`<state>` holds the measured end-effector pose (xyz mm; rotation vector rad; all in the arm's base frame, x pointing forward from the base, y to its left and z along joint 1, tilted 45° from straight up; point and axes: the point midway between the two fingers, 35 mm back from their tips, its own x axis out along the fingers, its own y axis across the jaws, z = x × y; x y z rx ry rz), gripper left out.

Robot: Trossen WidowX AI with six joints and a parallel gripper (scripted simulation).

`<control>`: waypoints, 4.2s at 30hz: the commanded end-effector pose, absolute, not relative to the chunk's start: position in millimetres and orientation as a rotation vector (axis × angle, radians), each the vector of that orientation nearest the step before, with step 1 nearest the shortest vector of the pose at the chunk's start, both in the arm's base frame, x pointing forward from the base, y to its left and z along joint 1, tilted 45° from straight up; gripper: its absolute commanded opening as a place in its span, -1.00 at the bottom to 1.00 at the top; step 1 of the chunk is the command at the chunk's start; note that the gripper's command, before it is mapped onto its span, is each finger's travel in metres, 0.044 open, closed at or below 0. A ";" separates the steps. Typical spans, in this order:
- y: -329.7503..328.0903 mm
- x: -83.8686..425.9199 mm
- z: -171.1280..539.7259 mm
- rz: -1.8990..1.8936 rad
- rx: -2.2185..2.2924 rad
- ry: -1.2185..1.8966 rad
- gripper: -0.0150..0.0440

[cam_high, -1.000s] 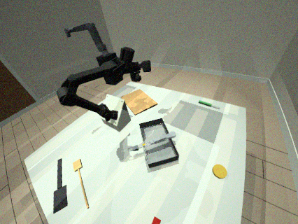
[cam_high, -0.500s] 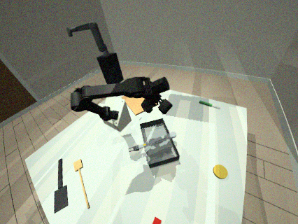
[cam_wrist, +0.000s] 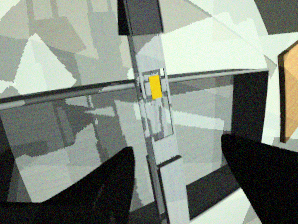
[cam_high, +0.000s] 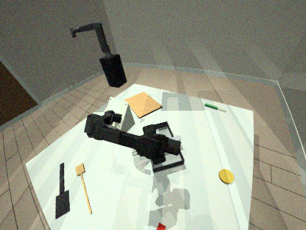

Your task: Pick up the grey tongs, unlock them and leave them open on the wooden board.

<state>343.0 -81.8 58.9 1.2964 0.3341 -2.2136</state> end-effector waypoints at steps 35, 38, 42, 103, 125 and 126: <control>-97.0 342.9 33.4 -2.234 1.255 0.341 0.39; -98.7 341.0 29.1 -2.234 1.254 0.341 0.39; -101.0 338.2 23.6 -2.234 1.254 0.340 0.39; -56.9 329.0 50.2 -2.235 1.254 0.344 -1.00; -59.8 323.5 46.2 -1.958 1.203 0.141 -1.00; -59.9 323.1 46.3 -1.943 1.201 0.129 -1.00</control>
